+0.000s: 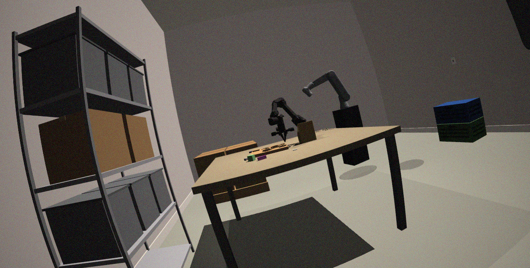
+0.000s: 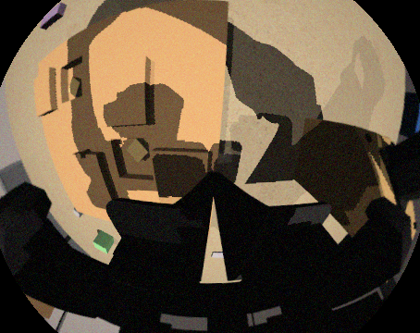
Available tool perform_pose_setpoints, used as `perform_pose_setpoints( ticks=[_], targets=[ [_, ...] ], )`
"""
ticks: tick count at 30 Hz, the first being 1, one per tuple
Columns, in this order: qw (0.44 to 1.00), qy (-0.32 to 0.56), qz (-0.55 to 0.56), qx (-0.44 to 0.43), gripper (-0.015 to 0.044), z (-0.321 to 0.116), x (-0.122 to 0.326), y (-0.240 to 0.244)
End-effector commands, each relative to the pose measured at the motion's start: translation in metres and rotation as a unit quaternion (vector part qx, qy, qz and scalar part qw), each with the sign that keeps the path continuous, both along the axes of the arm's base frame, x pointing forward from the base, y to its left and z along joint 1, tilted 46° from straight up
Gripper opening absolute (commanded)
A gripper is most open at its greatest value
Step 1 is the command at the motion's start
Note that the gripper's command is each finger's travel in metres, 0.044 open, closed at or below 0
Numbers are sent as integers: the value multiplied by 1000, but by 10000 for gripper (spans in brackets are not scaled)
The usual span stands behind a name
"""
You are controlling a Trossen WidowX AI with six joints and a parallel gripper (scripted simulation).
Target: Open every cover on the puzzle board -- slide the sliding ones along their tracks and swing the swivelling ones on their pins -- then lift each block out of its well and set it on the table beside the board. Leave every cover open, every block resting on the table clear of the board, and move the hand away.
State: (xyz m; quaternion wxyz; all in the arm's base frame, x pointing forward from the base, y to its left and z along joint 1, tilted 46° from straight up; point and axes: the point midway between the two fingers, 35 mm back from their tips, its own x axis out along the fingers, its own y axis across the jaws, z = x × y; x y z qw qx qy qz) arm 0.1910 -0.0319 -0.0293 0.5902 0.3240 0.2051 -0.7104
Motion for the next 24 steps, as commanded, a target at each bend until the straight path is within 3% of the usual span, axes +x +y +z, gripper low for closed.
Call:
perform_pose_setpoints(
  ticks=[1,24],
  targets=[
    [1000,3,2,-2,0,-3,-1,-4],
    [1000,3,1,-3,0,-12,-1,-18]
  ],
)
